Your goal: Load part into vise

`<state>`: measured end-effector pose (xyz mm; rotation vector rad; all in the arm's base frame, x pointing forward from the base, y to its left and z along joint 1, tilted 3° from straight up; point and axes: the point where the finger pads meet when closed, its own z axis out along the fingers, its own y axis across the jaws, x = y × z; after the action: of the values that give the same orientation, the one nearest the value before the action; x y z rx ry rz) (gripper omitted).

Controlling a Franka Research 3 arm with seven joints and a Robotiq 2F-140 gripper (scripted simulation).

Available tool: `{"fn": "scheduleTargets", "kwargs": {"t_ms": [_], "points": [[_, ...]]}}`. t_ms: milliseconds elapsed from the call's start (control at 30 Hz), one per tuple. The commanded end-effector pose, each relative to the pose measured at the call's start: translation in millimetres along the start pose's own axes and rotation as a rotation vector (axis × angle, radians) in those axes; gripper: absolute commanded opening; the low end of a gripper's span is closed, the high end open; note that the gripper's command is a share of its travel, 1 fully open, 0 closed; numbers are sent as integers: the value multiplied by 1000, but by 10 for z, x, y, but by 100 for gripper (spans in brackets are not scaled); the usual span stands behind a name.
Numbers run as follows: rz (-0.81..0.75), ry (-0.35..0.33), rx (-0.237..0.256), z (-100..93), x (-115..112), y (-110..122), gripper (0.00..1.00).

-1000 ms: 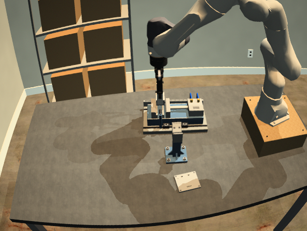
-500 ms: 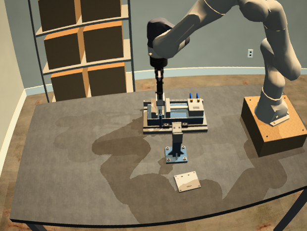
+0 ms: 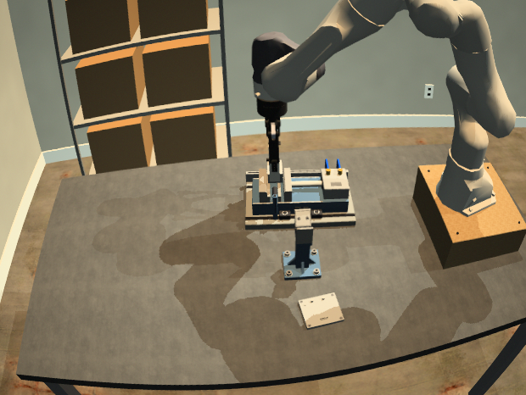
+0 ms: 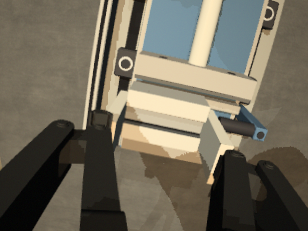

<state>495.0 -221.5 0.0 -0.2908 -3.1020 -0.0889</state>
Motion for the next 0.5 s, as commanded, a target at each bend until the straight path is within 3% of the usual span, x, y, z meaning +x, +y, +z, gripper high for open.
{"fn": "scheduleTargets", "kwargs": {"t_ms": [0, 467], "points": [[-5, -5, 0, 9, -12, -6, 0], [-5, -5, 0, 61, -12, -5, 0]]}}
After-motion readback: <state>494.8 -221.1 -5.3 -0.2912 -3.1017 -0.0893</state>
